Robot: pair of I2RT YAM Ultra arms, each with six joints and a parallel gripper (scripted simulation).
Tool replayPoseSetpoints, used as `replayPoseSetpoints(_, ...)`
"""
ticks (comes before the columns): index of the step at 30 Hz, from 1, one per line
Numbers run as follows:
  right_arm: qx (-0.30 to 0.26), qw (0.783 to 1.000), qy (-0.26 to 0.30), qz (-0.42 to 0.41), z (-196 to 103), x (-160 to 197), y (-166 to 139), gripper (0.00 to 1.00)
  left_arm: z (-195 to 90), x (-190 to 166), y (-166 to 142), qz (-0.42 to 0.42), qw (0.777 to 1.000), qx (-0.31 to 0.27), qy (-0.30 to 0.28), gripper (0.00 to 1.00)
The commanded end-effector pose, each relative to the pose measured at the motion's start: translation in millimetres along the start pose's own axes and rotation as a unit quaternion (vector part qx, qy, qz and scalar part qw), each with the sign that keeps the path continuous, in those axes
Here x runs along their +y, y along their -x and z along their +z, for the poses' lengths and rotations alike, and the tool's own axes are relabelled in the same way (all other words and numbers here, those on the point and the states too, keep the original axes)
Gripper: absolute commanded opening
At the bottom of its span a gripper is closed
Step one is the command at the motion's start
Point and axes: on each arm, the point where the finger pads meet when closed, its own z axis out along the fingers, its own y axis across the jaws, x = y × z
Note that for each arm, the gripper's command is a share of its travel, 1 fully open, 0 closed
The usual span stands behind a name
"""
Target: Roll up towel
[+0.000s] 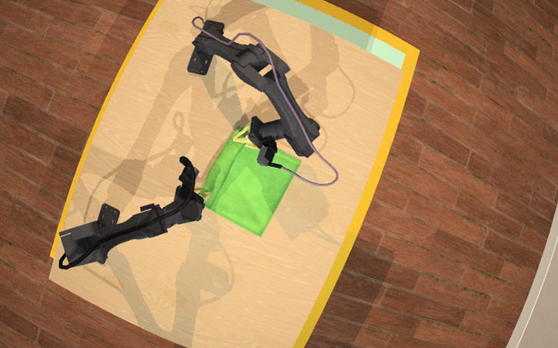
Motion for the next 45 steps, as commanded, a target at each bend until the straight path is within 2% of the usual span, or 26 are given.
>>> replayPoseSetpoints(1,-0.002,1.000,0.004,-0.003,2.2,6.7,-2.5,0.23,0.6,4.4,-1.3,0.004,1.000,0.001,-0.001,0.18)
replayPoseSetpoints(8,-0.002,1.000,0.004,-0.003,2.2,6.7,-2.5,0.21,0.6,4.4,-1.3,0.004,1.000,0.001,-0.001,0.18)
replayPoseSetpoints(19,-0.002,1.000,0.004,-0.003,2.2,6.7,-2.5,0.21,-5.1,-2.6,2.8,0.004,1.000,0.001,-0.001,0.67)
replayPoseSetpoints(21,-0.002,1.000,0.004,-0.003,2.2,6.7,-2.5,0.21,-5.1,-2.6,2.8,0.004,1.000,0.001,-0.001,0.67)
replayPoseSetpoints(25,-0.002,1.000,0.004,-0.003,2.2,6.7,-2.5,0.21,-6.3,-4.1,3.6,0.004,1.000,0.001,-0.001,0.85)
replayPoseSetpoints(29,-0.001,1.000,0.011,0.003,2.1,6.6,-2.4,0.21,-15.2,-4.1,3.6,0.004,1.000,0.001,-0.001,0.85)
replayPoseSetpoints(36,0.003,0.998,0.052,0.035,1.3,6.2,-1.7,0.21,-52.8,-4.1,3.7,0.004,1.000,0.001,-0.001,0.85)
replayPoseSetpoints(38,0.003,0.998,0.052,0.035,1.3,6.2,-1.7,0.21,-52.8,-4.1,3.7,0.004,1.000,0.001,-0.001,0.85)
replayPoseSetpoints(45,0.011,0.989,0.119,0.088,0.0,5.6,-0.6,0.21,-76.3,-4.0,3.7,0.004,1.000,0.001,-0.001,0.85)
